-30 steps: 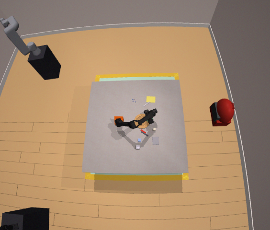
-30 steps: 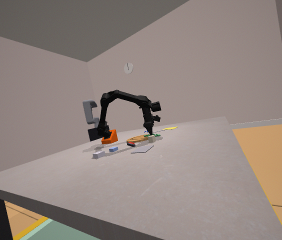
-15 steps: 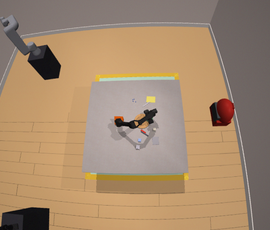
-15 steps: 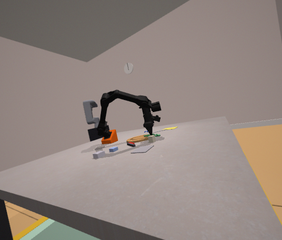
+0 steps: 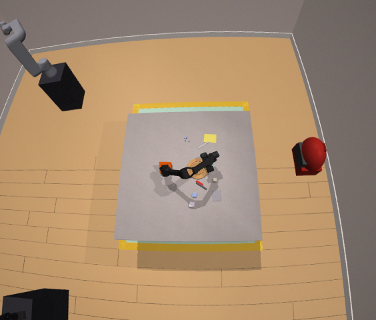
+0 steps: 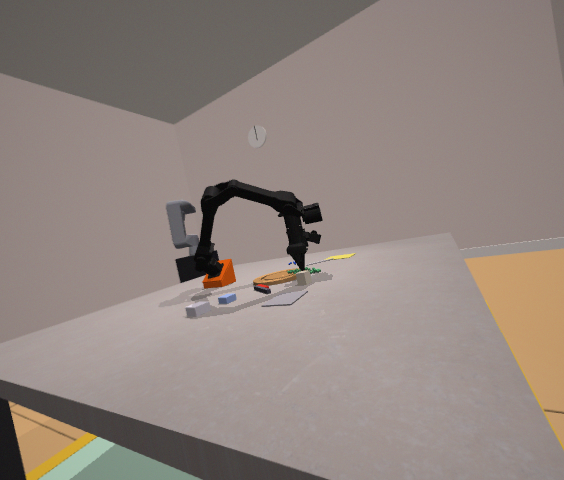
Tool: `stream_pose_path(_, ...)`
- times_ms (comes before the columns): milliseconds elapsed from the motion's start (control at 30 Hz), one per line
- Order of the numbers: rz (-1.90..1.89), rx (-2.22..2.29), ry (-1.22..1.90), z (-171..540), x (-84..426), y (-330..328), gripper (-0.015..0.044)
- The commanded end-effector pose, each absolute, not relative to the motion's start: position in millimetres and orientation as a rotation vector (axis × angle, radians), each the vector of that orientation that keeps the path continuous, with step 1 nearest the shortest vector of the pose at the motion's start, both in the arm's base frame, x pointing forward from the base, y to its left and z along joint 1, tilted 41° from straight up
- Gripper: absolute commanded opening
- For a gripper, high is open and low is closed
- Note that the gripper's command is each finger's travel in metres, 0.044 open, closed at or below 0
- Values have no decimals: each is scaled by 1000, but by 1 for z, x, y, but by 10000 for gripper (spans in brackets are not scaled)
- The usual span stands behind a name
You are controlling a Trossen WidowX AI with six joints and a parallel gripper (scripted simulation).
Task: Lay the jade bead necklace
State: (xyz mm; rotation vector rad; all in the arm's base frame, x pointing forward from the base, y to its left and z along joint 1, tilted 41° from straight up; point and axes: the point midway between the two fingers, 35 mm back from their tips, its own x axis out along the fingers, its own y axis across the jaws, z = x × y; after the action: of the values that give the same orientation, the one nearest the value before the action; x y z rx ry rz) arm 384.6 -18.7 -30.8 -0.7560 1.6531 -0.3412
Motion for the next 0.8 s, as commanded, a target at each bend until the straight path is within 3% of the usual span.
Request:
stream_pose_path(0, -342, -756, 1652, -31, 385, -19, 0)
stream_pose_path(767, -334, -766, 1657, -14, 363, 4, 0)
